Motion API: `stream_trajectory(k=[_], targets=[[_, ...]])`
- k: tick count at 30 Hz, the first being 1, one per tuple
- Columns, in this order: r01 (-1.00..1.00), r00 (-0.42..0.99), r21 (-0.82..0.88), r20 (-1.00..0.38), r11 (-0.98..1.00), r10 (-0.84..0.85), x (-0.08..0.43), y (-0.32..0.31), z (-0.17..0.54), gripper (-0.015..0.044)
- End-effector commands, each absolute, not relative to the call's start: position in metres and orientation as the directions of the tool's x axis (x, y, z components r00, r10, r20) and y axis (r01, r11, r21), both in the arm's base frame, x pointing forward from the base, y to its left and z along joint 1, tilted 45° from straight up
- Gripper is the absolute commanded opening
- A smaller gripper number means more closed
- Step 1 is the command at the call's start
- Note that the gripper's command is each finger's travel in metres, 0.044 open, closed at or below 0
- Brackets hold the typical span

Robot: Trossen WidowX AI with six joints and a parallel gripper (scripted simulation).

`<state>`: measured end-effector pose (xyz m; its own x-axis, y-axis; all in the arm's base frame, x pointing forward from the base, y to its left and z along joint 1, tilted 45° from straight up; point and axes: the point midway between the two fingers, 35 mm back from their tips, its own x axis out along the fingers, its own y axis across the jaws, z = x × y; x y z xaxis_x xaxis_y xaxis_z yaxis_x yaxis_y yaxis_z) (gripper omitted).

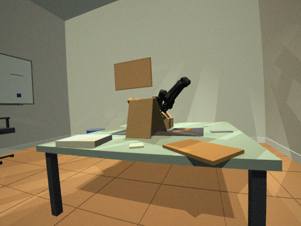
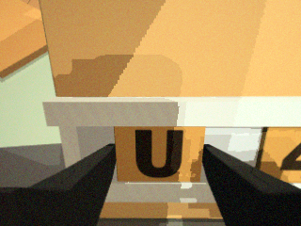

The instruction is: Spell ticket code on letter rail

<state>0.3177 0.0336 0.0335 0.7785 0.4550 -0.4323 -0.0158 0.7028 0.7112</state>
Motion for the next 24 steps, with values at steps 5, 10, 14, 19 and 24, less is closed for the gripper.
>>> stream_trajectory(k=[5, 10, 14, 19, 24], targets=[[-0.019, 0.776, 0.709, -0.434, 0.704, 0.458, 0.3186, 0.0309, 0.0296, 0.0], [-0.019, 0.776, 0.709, -0.434, 0.705, 0.458, 0.3188, 0.0292, 0.0281, 0.0], [-0.019, 0.776, 0.709, -0.434, 0.705, 0.458, 0.319, 0.0278, 0.0268, 0.0], [-0.019, 0.776, 0.709, -0.434, 0.705, 0.458, 0.319, 0.0261, 0.0252, 0.0], [-0.019, 0.776, 0.709, -0.434, 0.705, 0.458, 0.3191, 0.0245, 0.0236, 0.0]])
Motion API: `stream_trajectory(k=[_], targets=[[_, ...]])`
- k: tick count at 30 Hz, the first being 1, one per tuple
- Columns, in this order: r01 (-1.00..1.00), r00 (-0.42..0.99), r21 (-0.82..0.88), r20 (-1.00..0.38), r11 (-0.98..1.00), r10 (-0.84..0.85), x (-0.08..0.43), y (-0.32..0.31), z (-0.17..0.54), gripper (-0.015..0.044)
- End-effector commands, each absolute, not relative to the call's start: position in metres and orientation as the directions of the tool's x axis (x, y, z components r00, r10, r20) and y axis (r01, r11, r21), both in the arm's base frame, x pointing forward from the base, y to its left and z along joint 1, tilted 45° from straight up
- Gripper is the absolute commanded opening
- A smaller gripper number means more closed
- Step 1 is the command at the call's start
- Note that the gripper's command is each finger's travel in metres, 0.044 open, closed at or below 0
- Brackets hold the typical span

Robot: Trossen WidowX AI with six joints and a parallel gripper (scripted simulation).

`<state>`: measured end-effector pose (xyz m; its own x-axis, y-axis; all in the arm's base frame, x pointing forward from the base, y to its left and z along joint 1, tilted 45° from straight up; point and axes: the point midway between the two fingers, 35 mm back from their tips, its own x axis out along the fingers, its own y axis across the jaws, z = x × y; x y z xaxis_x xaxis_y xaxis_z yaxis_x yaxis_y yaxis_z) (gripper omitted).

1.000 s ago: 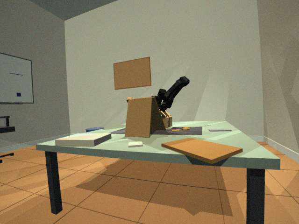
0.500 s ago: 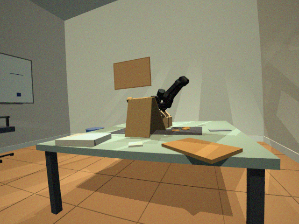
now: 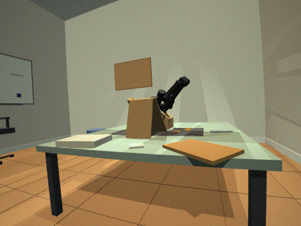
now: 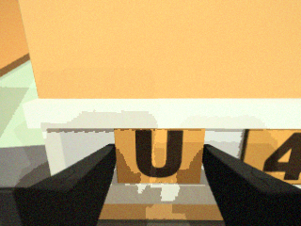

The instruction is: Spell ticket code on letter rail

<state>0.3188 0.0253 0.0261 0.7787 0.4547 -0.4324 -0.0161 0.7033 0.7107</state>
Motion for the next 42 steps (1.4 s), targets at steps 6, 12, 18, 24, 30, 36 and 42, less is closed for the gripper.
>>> stream_trajectory(k=[6, 12, 18, 24, 30, 36, 42], targets=[[-0.019, 0.776, 0.709, -0.434, 0.705, 0.458, 0.319, 0.023, 0.022, 0.0], [-0.019, 0.776, 0.709, -0.434, 0.705, 0.458, 0.319, 0.021, 0.02, 0.0], [-0.019, 0.776, 0.709, -0.434, 0.705, 0.458, 0.319, 0.019, 0.018, 0.0], [-0.019, 0.776, 0.709, -0.434, 0.705, 0.458, 0.319, 0.017, 0.016, 0.0], [-0.019, 0.776, 0.709, -0.434, 0.705, 0.458, 0.319, 0.015, 0.014, 0.0], [-0.019, 0.776, 0.709, -0.434, 0.705, 0.457, 0.319, 0.014, 0.013, 0.0], [-0.015, 0.779, 0.71, -0.433, 0.704, 0.454, 0.319, 0.014, 0.014, 0.0158]])
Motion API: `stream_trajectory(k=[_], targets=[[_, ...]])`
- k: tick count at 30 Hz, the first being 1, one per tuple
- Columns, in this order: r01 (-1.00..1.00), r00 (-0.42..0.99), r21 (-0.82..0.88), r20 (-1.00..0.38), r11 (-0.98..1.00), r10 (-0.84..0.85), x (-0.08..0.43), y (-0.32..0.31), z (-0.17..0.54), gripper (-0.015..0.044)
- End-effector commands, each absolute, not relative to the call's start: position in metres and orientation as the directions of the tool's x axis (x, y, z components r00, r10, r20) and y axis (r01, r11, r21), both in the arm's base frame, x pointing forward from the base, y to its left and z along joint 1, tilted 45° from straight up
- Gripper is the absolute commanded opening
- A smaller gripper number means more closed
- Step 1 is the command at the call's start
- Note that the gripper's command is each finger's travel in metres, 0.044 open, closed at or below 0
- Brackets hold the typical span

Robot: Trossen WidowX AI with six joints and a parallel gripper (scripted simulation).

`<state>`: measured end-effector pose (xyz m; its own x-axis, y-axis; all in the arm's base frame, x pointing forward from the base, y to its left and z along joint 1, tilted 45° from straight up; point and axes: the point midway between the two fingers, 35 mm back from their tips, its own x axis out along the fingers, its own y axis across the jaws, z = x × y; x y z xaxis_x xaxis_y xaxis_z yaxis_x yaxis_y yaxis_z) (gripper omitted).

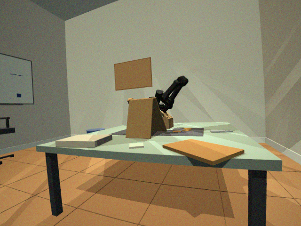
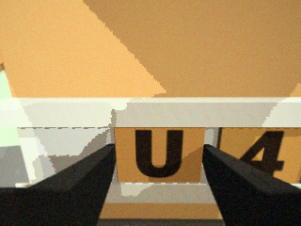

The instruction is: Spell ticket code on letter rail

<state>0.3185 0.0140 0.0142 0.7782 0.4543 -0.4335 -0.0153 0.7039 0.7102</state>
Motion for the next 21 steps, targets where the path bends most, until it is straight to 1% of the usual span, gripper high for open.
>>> stream_trajectory(k=[1, 5, 6, 21], targets=[[-0.015, 0.779, 0.71, -0.433, 0.704, 0.454, 0.319, 0.014, 0.014, 0.0184], [-0.019, 0.776, 0.709, -0.434, 0.705, 0.457, 0.315, 0.012, 0.016, 0.0289], [-0.019, 0.776, 0.709, -0.434, 0.705, 0.457, 0.314, 0.011, 0.017, 0.0295], [-0.019, 0.776, 0.708, -0.435, 0.706, 0.457, 0.305, 0.007, 0.021, 0.0295]])
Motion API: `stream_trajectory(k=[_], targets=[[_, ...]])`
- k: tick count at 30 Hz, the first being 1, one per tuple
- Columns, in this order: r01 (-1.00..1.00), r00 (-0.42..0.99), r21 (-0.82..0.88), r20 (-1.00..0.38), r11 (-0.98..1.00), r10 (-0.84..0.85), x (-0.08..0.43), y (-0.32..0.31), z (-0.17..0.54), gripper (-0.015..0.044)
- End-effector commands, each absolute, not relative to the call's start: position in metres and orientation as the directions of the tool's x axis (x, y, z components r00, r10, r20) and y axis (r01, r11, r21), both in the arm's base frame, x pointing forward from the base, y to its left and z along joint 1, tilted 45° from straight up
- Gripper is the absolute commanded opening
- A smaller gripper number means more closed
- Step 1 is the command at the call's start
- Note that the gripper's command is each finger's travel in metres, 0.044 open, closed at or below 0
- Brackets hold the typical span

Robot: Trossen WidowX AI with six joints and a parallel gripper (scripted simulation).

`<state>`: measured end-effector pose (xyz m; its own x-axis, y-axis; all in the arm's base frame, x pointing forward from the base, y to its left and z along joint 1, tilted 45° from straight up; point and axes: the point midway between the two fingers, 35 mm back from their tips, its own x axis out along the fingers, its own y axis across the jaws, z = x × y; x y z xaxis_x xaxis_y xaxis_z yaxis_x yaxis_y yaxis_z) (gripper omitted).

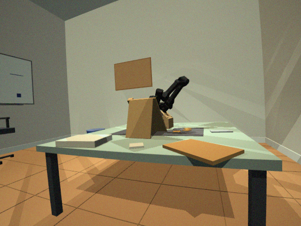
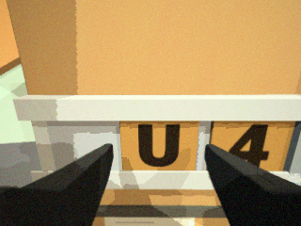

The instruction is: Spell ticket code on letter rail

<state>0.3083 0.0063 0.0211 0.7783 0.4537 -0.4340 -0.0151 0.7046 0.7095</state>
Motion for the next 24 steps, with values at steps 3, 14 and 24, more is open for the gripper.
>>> stream_trajectory(k=[3, 14, 24], targets=[[-0.019, 0.776, 0.708, -0.435, 0.706, 0.457, 0.305, 0.005, 0.022, 0.0295], [-0.019, 0.776, 0.708, -0.435, 0.706, 0.457, 0.3, -0.001, 0.023, 0.0295], [-0.018, 0.776, 0.708, -0.436, 0.706, 0.457, 0.297, -0.004, 0.025, 0.0295]])
